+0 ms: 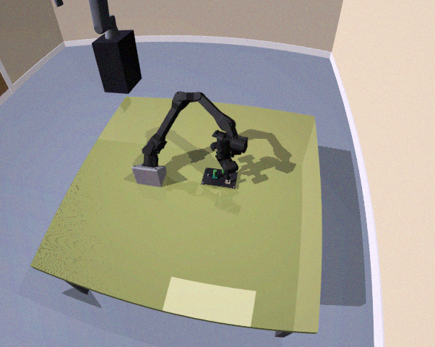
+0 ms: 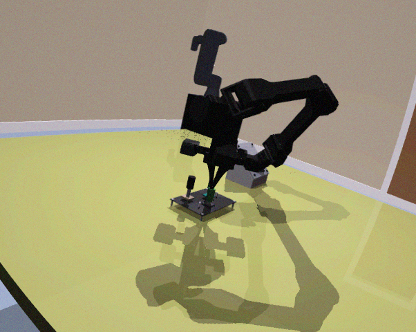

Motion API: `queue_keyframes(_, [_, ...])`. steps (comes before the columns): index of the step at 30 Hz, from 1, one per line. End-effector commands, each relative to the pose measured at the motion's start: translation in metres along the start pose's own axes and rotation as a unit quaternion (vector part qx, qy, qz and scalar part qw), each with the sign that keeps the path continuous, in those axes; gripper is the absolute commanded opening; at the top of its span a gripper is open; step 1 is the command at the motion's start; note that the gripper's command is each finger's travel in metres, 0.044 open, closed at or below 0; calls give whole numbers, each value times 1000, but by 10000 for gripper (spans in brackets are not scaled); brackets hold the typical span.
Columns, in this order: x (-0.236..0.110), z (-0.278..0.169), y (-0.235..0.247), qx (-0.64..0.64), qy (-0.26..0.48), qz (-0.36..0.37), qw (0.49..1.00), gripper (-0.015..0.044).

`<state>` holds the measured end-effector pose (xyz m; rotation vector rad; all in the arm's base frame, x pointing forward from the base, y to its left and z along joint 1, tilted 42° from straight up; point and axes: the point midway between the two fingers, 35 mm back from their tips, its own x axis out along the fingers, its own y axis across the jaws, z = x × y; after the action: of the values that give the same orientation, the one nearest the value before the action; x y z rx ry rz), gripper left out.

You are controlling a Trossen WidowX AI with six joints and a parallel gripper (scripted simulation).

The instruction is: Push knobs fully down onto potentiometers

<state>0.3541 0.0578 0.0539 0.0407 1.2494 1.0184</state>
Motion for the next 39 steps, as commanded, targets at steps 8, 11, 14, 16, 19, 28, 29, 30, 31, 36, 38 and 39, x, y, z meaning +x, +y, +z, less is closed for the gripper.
queue_keyframes(8, [15,2,2,-6,6,10,1000,0])
queue_keyframes(11, [15,2,2,-6,6,10,1000,0])
queue_keyframes(14, [15,2,2,-6,6,10,1000,0])
queue_keyframes(16, [15,2,2,-6,6,10,1000,0])
queue_keyframes(19, [16,2,2,-6,6,10,1000,0])
queue_keyframes(28, [16,2,2,-6,6,10,1000,0])
queue_keyframes(29, [16,2,2,-6,6,10,1000,0])
queue_keyframes(30, [16,2,2,-6,6,10,1000,0])
queue_keyframes(31, [16,2,2,-6,6,10,1000,0])
queue_keyframes(36, [16,2,2,-6,6,10,1000,0])
queue_keyframes(38, [14,2,2,-6,6,10,1000,0])
queue_keyframes(39, [13,2,2,-6,6,10,1000,0])
